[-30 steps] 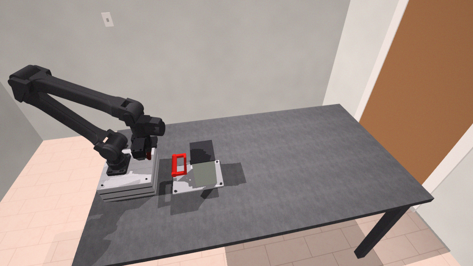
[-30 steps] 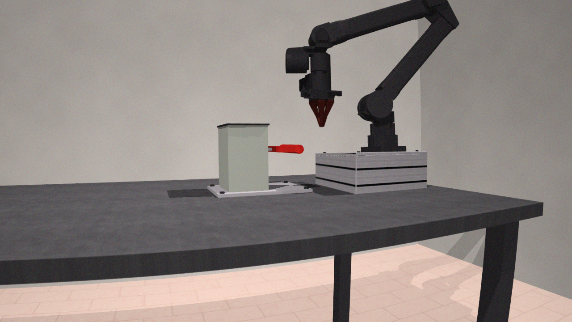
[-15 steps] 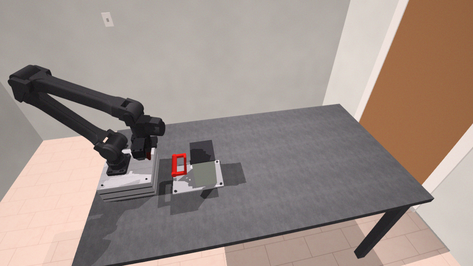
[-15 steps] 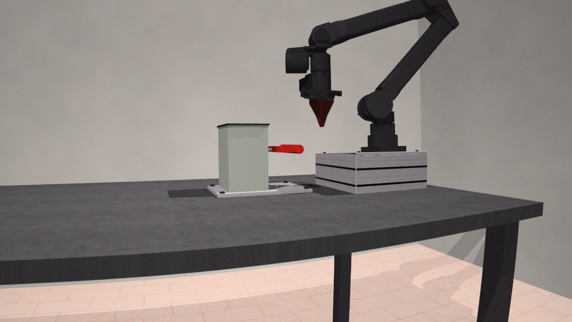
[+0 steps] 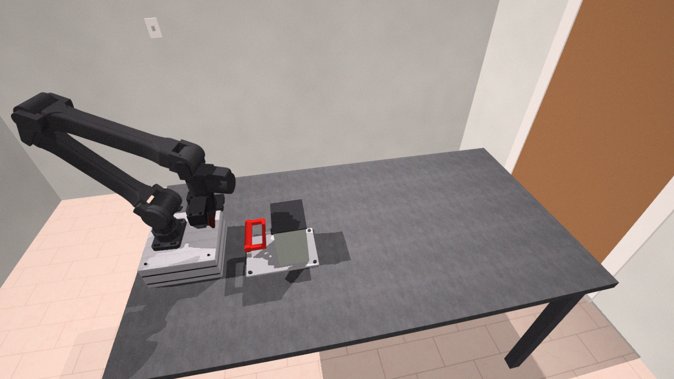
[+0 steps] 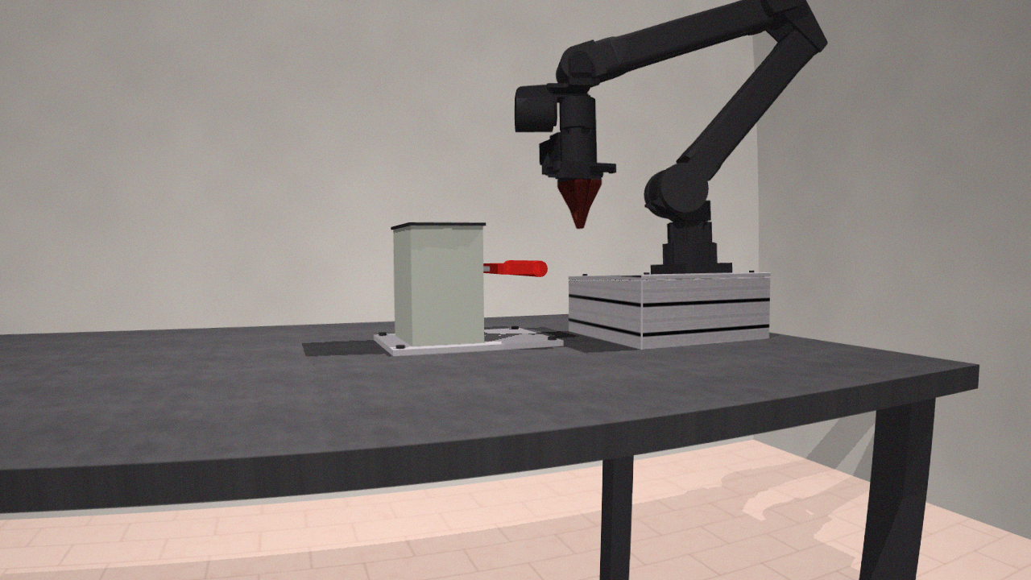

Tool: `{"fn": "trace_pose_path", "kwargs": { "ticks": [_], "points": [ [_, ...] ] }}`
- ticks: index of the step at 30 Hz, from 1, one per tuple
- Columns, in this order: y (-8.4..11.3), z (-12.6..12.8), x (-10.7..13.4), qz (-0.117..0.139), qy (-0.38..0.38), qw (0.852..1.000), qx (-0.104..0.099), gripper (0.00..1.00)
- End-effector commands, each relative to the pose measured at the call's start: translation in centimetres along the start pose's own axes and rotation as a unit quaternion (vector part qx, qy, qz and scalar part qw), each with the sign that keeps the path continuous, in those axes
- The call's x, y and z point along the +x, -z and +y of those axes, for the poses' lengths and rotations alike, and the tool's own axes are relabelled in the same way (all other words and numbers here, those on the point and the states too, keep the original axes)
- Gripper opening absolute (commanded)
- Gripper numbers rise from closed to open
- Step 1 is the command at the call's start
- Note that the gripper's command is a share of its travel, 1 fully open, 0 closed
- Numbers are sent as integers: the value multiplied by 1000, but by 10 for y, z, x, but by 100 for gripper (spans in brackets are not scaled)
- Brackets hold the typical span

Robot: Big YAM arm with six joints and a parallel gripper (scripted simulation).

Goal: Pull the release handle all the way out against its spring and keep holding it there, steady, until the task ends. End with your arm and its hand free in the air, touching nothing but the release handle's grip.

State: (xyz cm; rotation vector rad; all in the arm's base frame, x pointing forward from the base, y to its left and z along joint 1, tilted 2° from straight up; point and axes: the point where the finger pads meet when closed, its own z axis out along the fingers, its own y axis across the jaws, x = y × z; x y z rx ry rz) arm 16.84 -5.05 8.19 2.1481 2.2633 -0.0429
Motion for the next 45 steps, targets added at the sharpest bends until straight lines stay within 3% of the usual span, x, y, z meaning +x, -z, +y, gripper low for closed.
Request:
{"fn": "trace_pose_path", "kwargs": {
  "ticks": [1,8,15,17,26,32,34,35,45],
  "points": [
    [21,17,-4,-8,-2,1000,-26,0],
    [21,18,-4,-8,24,999,-26,0],
    [23,25,-4,-11,140,990,-25,0],
    [23,25,-4,-11,140,990,-25,0],
    [25,34,-5,-15,299,954,-23,0],
    [26,40,-4,-17,387,922,-21,0],
    [26,40,-4,-17,387,922,-21,0],
    [26,42,-4,-17,422,906,-21,0],
    [27,51,-4,-20,556,831,-18,0]
  ]
}}
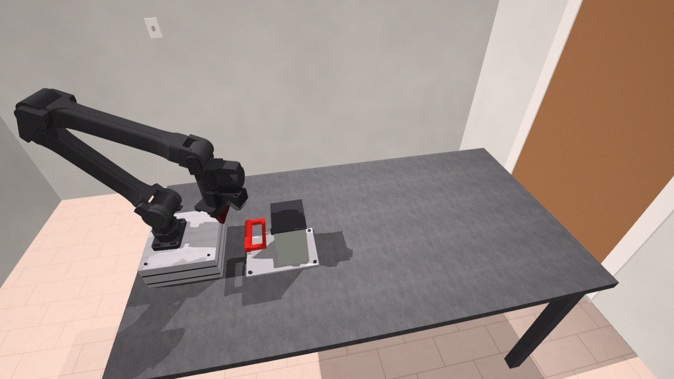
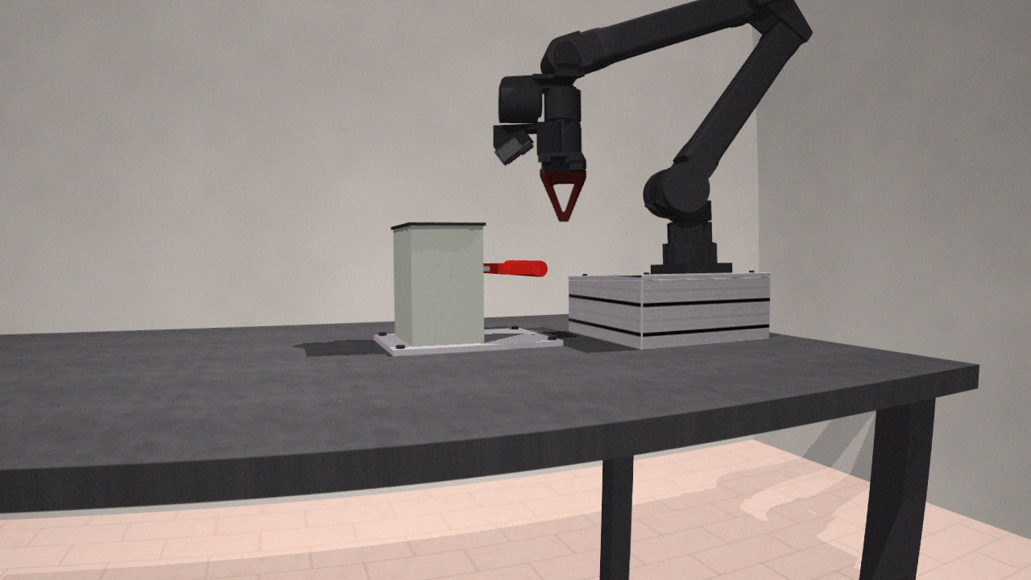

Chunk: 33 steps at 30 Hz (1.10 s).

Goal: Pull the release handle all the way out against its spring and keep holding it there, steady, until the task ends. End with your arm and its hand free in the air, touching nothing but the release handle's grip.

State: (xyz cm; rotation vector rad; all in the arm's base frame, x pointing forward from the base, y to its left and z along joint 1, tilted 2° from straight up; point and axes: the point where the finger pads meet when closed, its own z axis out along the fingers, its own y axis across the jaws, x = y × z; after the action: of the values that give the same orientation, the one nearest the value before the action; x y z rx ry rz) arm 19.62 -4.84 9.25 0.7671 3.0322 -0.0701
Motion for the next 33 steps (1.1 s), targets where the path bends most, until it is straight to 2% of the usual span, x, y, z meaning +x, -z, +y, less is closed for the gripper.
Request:
{"fn": "trace_pose_path", "kwargs": {
  "ticks": [1,4,6,7,14,21,23,24,33],
  "points": [
    [17,9,-23,-22,93,995,-10,0],
    [17,10,-25,-22,140,990,-9,0],
    [17,10,-25,-22,140,990,-9,0],
    [17,11,-27,-22,178,984,-8,0],
    [18,15,-33,-23,282,959,-6,0],
    [18,19,-38,-24,385,923,-4,0],
    [18,19,-38,-24,385,923,-4,0],
    [18,20,-40,-24,420,907,-3,0],
    [19,25,-47,-24,542,840,0,0]
  ]
}}
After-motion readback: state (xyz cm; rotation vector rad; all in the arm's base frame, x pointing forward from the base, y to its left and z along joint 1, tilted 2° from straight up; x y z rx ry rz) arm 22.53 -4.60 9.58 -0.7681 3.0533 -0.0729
